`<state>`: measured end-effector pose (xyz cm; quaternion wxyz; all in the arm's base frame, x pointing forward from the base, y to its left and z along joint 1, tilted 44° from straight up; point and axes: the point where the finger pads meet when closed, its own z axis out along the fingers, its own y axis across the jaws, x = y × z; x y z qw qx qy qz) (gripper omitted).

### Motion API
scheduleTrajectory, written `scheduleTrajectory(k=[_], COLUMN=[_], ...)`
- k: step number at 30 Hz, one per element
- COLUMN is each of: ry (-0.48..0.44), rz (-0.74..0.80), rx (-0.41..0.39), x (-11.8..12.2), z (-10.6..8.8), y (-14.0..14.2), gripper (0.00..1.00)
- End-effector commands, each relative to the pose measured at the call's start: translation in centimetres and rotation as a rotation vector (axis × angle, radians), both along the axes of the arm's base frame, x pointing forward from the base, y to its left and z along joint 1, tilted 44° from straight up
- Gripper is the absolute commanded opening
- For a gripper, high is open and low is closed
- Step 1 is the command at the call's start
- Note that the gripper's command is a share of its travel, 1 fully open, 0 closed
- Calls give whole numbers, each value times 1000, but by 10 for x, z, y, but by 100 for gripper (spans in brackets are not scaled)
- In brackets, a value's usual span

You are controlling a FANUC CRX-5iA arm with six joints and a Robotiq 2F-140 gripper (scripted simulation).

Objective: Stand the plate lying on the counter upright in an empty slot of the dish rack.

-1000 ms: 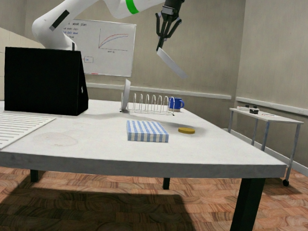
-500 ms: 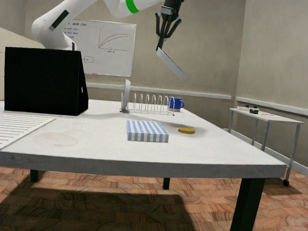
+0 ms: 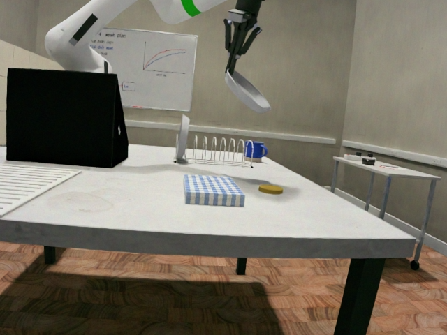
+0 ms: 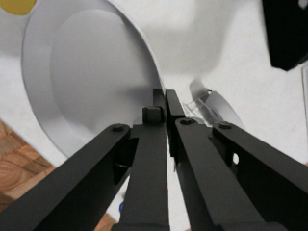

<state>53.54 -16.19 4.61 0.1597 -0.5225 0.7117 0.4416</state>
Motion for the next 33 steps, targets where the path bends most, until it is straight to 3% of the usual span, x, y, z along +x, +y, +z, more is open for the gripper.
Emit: scheduleTrajectory(k=[1, 11, 13, 28, 30, 33], ry=[51, 236, 236, 617, 617, 689], rz=[-58, -262, -262, -681, -681, -761], rx=[38, 178, 178, 466, 466, 521], x=[-1, -5, -5, -14, -14, -15], z=[9, 37, 37, 97, 97, 108], y=[5, 24, 24, 64, 64, 71], gripper=[10, 10, 10, 10, 10, 10])
